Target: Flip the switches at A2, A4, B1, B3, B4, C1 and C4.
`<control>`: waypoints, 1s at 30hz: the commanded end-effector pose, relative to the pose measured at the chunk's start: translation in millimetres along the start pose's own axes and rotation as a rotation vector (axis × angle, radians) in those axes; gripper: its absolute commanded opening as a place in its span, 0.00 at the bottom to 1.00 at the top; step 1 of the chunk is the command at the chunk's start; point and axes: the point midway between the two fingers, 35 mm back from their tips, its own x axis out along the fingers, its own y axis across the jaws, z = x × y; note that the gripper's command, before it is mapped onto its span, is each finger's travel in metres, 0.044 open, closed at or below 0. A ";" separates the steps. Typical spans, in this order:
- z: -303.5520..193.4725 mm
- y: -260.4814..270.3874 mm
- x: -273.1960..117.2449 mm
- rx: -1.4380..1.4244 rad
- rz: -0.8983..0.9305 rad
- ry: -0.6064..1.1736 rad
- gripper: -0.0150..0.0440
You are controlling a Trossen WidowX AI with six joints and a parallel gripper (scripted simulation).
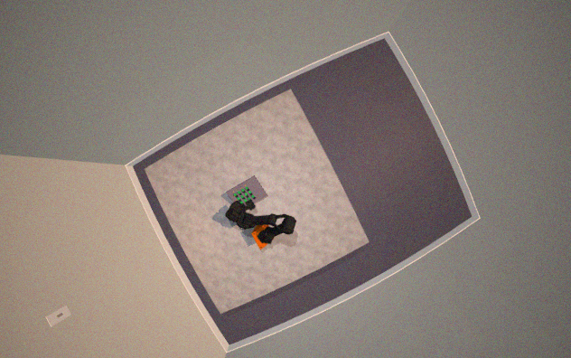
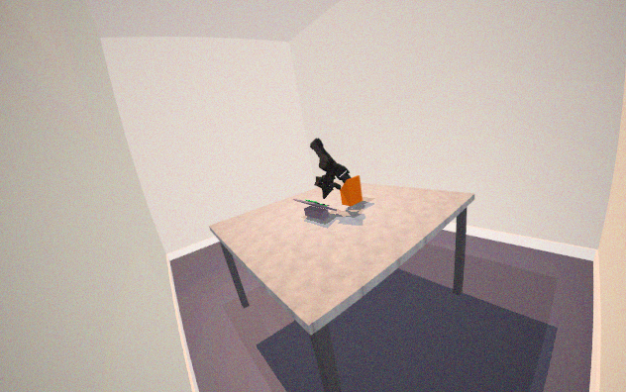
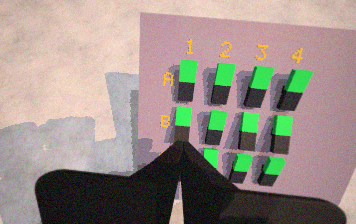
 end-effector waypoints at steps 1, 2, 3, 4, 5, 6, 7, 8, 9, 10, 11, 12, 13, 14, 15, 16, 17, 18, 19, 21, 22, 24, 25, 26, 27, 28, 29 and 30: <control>-5.4 0.5 3.0 -0.018 -0.001 0.010 0.25; -5.4 0.5 3.0 -0.018 -0.001 0.010 0.25; -5.4 0.5 3.0 -0.018 -0.001 0.010 0.25; -5.4 0.5 3.0 -0.018 -0.001 0.010 0.25; -5.4 0.5 3.0 -0.018 -0.001 0.010 0.25; -5.4 0.5 3.0 -0.018 -0.001 0.010 0.25; -5.4 0.5 3.0 -0.018 -0.001 0.010 0.25; -5.4 0.5 3.0 -0.018 -0.001 0.010 0.25; -5.4 0.5 3.0 -0.018 -0.001 0.010 0.25; -5.4 0.5 3.0 -0.018 -0.001 0.010 0.25; -5.4 0.5 3.0 -0.018 -0.001 0.010 0.25; -5.4 0.5 3.8 -0.018 -0.002 0.010 0.25; -5.5 0.4 6.2 -0.018 -0.002 0.010 0.25; -5.7 0.2 9.7 -0.018 -0.002 0.010 0.25; -5.9 0.1 12.1 -0.018 -0.003 0.009 0.25; -5.9 0.0 12.8 -0.018 -0.003 0.009 0.25; -5.9 0.0 12.8 -0.018 -0.003 0.009 0.25; -5.9 0.0 12.8 -0.018 -0.003 0.009 0.25; -5.9 0.0 13.1 -0.018 -0.003 0.009 0.25; -5.9 0.0 14.3 -0.018 -0.003 0.009 0.25; -6.0 0.1 15.2 -0.018 -0.003 0.009 0.25; -6.0 0.2 17.8 -0.018 -0.002 0.010 0.25; -6.1 0.2 19.2 -0.018 -0.002 0.010 0.25; -6.1 0.2 20.6 -0.018 -0.002 0.010 0.25; -6.2 0.2 22.1 -0.018 -0.002 0.010 0.25; -6.2 0.2 23.6 -0.018 -0.003 0.010 0.25; -6.3 0.1 25.1 -0.018 -0.003 0.010 0.25; -6.4 0.1 26.2 -0.018 -0.003 0.009 0.25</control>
